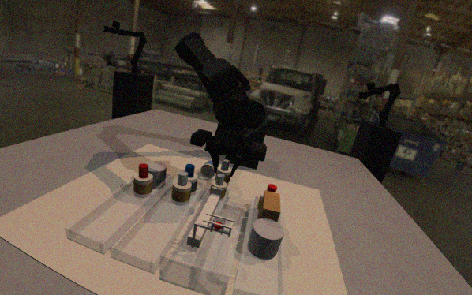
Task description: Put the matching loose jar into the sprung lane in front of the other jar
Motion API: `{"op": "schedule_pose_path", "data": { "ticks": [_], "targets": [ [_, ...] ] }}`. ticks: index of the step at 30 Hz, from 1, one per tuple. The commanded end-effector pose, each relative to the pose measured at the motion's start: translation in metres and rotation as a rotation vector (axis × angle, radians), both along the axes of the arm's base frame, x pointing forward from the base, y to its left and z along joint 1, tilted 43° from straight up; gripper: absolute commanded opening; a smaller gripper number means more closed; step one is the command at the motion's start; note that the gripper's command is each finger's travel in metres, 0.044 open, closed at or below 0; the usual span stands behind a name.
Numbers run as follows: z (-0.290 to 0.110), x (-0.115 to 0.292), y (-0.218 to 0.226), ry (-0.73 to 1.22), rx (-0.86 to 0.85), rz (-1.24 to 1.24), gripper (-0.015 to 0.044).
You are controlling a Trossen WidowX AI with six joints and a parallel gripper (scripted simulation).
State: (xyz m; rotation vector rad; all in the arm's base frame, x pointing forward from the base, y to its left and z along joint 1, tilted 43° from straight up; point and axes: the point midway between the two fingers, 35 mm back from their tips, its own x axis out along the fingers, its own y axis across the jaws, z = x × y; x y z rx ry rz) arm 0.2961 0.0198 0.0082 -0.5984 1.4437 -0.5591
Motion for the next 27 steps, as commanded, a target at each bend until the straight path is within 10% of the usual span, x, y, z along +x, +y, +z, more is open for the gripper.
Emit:
{"op": "schedule_pose_path", "data": {
  "ticks": [1,27],
  "targets": [
    [0.001,0.004,0.001,-0.004,-0.001,0.005,0.0],
    [0.001,0.016,0.001,-0.004,-0.001,0.005,0.0]
  ]
}}
